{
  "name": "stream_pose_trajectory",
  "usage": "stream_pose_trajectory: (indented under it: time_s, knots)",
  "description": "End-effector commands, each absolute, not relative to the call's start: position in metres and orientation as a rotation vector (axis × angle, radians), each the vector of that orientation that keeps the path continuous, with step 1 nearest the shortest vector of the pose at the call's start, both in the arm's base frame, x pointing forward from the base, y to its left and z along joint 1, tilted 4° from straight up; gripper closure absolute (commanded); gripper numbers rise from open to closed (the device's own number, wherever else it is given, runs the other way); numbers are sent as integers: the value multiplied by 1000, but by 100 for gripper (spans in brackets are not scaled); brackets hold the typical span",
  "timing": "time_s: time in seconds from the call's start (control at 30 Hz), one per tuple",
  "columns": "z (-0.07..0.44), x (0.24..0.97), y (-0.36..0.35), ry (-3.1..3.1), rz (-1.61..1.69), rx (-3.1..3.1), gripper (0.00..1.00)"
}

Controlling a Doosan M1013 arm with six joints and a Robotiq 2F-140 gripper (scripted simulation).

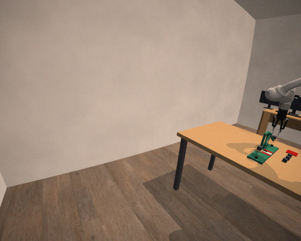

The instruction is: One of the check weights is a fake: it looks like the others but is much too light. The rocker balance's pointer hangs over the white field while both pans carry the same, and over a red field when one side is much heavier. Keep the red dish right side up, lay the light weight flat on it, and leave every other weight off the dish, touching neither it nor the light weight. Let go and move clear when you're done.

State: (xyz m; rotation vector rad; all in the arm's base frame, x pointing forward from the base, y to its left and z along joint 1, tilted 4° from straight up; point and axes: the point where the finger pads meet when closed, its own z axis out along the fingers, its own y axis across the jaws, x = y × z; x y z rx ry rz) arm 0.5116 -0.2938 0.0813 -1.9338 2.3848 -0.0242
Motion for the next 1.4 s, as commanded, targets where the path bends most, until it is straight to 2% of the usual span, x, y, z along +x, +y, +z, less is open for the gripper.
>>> stream_pose_trajectory:
  time_s: [0.0,1.37]
  knots:
    - [77,513,-292,2382,-24,-1932,65]
    - [77,514,-289,2382,-24,-1932,65]
